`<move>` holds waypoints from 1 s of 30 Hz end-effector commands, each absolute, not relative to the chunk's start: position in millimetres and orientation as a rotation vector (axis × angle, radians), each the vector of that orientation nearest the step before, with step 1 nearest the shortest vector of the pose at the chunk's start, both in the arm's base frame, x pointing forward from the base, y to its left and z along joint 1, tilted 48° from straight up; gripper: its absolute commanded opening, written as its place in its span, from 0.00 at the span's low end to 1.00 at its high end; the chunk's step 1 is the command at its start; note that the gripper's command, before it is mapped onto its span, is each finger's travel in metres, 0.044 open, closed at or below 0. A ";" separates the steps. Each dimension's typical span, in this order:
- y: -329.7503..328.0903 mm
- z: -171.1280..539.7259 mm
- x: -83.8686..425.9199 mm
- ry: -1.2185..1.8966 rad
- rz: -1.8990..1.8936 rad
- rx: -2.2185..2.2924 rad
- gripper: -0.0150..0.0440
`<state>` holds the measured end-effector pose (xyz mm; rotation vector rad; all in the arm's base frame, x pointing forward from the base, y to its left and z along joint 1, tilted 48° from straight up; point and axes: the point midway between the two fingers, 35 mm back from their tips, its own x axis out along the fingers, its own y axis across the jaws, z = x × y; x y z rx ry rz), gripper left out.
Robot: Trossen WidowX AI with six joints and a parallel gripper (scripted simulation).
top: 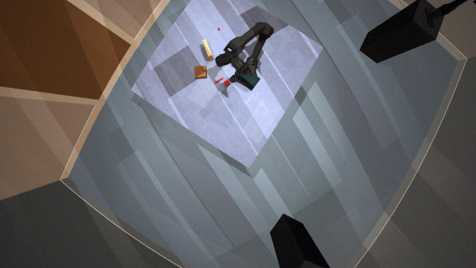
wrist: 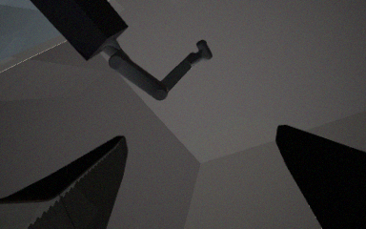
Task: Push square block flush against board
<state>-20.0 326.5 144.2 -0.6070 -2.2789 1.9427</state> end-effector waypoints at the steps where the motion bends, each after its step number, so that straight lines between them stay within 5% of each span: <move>1: 326.5 144.2 -20.0 -2.279 1.943 -0.607 0.89; 15: 324.3 111.3 26.7 -2.674 1.703 -0.909 0.26; 30: 301.1 70.8 102.4 -3.206 1.388 -1.174 0.25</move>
